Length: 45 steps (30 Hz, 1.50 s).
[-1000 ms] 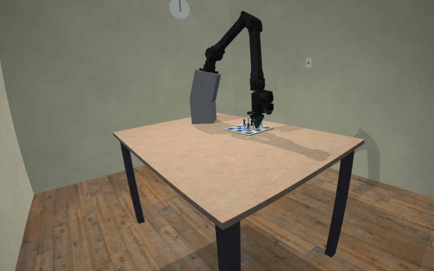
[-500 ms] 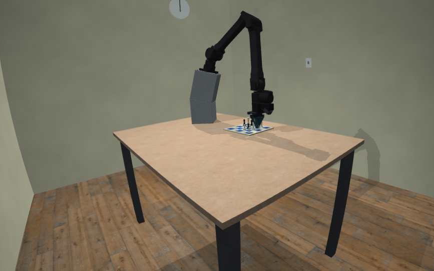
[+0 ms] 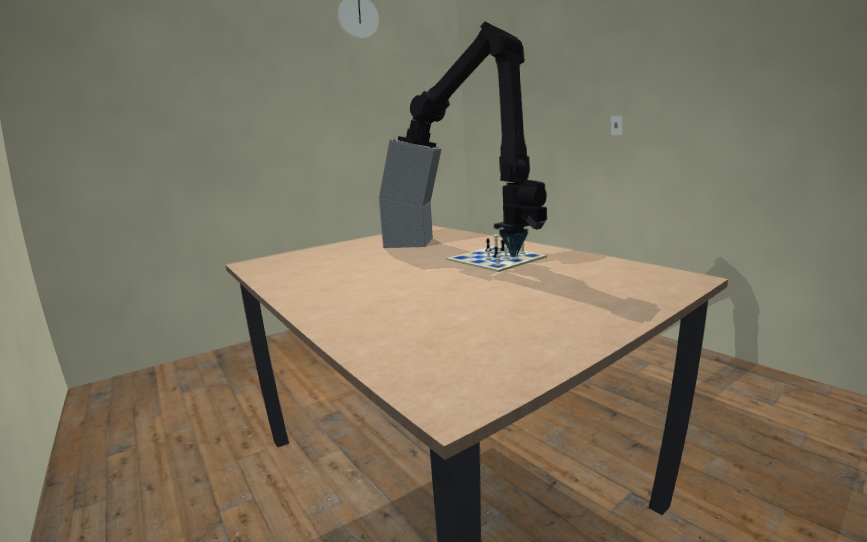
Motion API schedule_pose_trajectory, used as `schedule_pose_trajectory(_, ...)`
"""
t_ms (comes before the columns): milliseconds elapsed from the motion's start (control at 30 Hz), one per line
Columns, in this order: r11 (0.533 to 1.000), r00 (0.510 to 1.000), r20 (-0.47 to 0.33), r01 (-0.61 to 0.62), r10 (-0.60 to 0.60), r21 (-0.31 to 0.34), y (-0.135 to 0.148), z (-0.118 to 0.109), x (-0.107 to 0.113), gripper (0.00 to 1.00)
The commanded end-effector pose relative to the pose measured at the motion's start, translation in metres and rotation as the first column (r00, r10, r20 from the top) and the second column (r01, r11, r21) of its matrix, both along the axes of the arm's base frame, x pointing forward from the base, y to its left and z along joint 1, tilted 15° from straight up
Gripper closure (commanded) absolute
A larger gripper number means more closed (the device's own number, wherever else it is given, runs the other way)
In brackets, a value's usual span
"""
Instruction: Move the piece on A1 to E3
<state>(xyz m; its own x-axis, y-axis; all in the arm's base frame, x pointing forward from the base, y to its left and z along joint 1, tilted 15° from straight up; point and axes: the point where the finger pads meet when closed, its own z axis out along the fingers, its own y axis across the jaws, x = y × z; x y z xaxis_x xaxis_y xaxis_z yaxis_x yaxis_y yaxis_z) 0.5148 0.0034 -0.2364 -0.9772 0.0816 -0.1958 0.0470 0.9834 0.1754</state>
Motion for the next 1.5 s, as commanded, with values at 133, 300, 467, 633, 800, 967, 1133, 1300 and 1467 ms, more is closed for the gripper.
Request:
schedule_pose_trajectory(133,1.0,1.0,0.029,-0.011,0.011,-0.005,0.007,0.009,0.013,1.0)
schedule_pose_trajectory(300,1.0,1.0,0.028,-0.011,0.011,-0.005,0.007,0.008,0.013,1.0)
schedule_pose_trajectory(467,1.0,1.0,0.021,-0.01,0.01,-0.004,0.007,0.0,0.011,1.0)
schedule_pose_trajectory(633,1.0,1.0,0.028,-0.008,0.008,-0.004,0.007,0.001,0.012,1.0)
schedule_pose_trajectory(800,1.0,0.999,0.035,-0.009,0.009,-0.004,0.007,0.004,0.015,1.0)
schedule_pose_trajectory(967,1.0,1.0,0.026,-0.008,0.009,-0.004,0.008,-0.001,0.012,1.0)
schedule_pose_trajectory(1133,1.0,1.0,0.028,-0.009,0.009,-0.004,0.008,0.0,0.012,1.0)
schedule_pose_trajectory(1300,1.0,1.0,0.028,-0.009,0.009,-0.004,0.008,0.0,0.012,1.0)
schedule_pose_trajectory(1467,1.0,1.0,0.028,-0.009,0.009,-0.004,0.008,0.0,0.012,1.0)
